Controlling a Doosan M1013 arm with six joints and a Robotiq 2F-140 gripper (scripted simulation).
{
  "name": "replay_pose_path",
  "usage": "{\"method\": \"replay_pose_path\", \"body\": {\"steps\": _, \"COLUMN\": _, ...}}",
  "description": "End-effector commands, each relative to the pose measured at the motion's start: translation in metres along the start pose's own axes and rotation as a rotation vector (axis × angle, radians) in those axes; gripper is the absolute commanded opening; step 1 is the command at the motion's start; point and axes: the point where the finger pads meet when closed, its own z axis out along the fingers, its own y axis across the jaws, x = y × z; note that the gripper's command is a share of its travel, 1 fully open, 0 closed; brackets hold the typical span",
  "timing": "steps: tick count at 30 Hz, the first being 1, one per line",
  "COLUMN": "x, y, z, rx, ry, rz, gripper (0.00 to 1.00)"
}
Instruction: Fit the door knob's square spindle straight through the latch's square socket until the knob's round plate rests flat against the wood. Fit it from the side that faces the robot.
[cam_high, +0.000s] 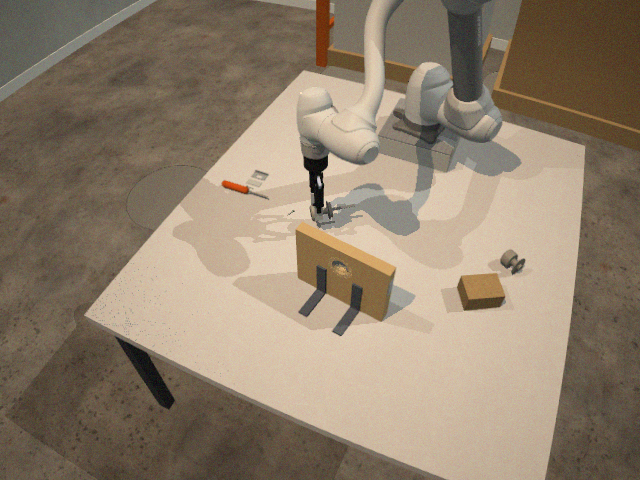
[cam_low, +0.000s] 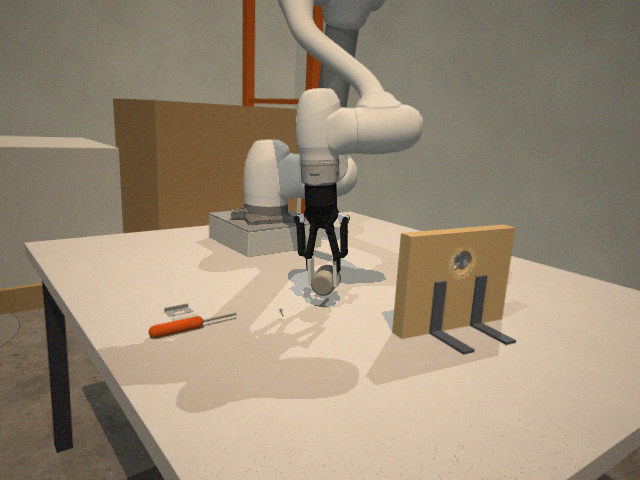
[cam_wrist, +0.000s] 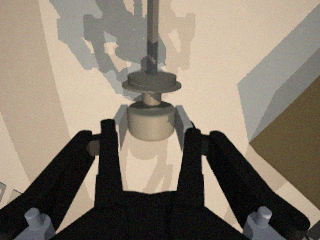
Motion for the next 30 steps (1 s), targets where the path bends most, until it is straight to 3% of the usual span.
{"method": "replay_pose_path", "body": {"steps": 1, "x": 0.0, "y": 0.0, "z": -0.001, "rx": 0.0, "ry": 0.0, "rz": 0.0, "gripper": 0.42}}
{"method": "replay_pose_path", "body": {"steps": 19, "x": 0.0, "y": 0.003, "z": -0.033, "rx": 0.0, "ry": 0.0, "rz": 0.0, "gripper": 0.42}}
{"method": "replay_pose_path", "body": {"steps": 30, "x": 0.0, "y": 0.003, "z": -0.035, "rx": 0.0, "ry": 0.0, "rz": 0.0, "gripper": 0.42}}
